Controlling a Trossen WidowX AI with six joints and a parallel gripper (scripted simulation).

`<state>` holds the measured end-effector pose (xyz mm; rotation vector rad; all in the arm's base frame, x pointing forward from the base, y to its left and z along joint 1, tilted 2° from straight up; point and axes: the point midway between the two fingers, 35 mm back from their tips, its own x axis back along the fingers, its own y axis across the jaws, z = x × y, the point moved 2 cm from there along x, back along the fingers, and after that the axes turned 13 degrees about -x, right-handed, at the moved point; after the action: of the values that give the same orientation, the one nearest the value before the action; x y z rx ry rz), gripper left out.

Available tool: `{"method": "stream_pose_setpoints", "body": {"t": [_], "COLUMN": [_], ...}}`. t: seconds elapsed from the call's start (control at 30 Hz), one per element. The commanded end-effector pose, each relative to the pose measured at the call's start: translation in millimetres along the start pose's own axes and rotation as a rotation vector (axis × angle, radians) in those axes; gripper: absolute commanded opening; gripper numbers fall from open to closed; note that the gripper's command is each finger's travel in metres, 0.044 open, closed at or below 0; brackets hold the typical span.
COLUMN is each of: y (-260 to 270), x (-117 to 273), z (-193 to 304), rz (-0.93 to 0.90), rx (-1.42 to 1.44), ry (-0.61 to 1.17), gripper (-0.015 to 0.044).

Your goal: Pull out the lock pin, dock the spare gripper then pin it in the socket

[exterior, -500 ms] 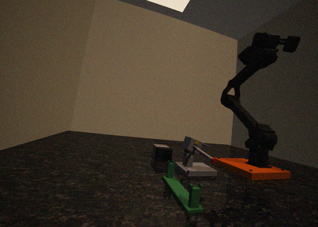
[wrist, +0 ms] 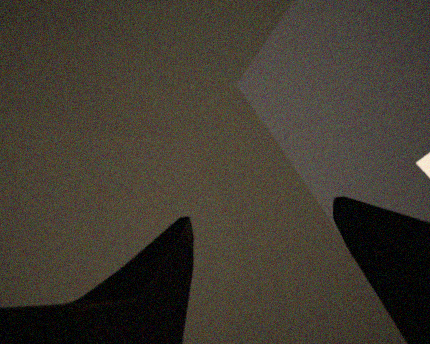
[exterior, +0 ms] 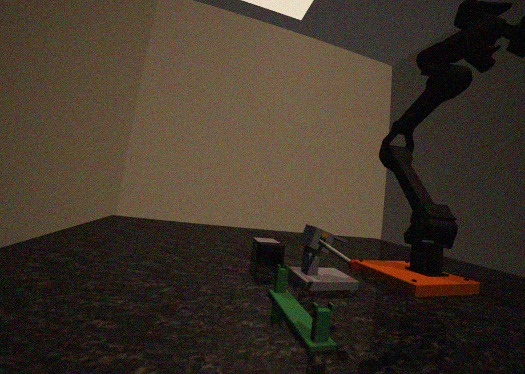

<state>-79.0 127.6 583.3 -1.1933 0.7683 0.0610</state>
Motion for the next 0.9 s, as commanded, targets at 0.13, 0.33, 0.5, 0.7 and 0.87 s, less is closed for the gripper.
{"method": "stream_pose_setpoints", "body": {"t": [0.13, 0.33, 0.5, 0.7, 0.87], "y": [20, 38, 55, 75, 91], "x": [29, 75, 130, 207, 276], "z": [122, 190, 234, 266, 274], "rz": [-0.021, -0.039, -0.059, -0.092, -0.131], "rx": [-0.172, -0.27, -0.348, -0.447, -0.541], "ry": [0.477, 0.796, 1.072, 1.41, 1.69], "gripper": [0.03, 0.03, 0.03, 0.03, 0.03]}}
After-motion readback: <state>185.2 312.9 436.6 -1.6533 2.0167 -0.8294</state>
